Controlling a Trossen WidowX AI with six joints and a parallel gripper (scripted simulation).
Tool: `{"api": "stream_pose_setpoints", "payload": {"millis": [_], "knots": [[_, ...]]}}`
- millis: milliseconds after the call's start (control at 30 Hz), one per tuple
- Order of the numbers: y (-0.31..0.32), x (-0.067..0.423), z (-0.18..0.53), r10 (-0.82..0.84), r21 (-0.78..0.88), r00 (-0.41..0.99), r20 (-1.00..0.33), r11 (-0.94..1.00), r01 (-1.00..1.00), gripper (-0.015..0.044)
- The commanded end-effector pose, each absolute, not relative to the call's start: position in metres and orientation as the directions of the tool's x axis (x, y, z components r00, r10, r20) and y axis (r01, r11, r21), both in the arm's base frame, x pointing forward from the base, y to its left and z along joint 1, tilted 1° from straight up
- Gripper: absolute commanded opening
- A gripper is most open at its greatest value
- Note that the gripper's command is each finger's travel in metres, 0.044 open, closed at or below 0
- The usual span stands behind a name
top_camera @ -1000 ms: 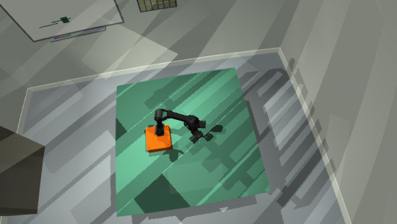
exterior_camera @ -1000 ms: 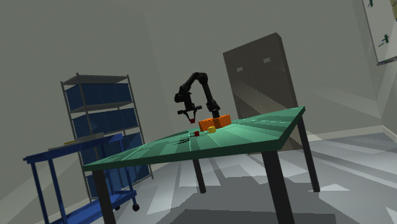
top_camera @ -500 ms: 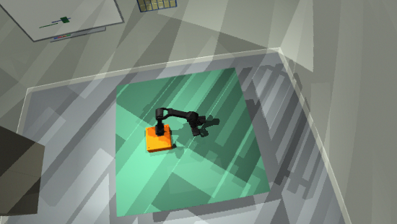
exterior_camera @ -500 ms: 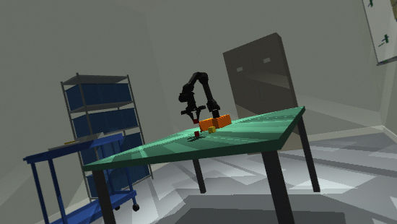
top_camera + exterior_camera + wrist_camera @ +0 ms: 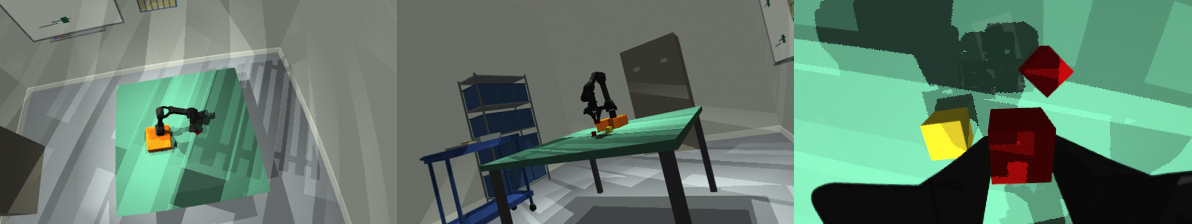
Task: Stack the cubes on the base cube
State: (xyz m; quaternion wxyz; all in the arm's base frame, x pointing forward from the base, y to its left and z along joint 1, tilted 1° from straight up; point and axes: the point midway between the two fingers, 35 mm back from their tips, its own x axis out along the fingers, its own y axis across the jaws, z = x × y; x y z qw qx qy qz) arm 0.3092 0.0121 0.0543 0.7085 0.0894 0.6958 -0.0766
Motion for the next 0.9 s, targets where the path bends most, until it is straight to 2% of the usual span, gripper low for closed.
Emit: {"api": "stream_pose_setpoints", "payload": {"millis": [0, 633, 867], "knots": [[0.021, 0.309, 0.052, 0.012, 0.018, 0.021, -1.0, 0.943, 0.331, 0.0105], [0.065, 0.307, 0.044, 0.019, 0.029, 0.023, -1.0, 0.657, 0.753, 0.0105], [0.069, 0.307, 0.043, 0.019, 0.03, 0.023, -1.0, 0.625, 0.78, 0.0105]]}}
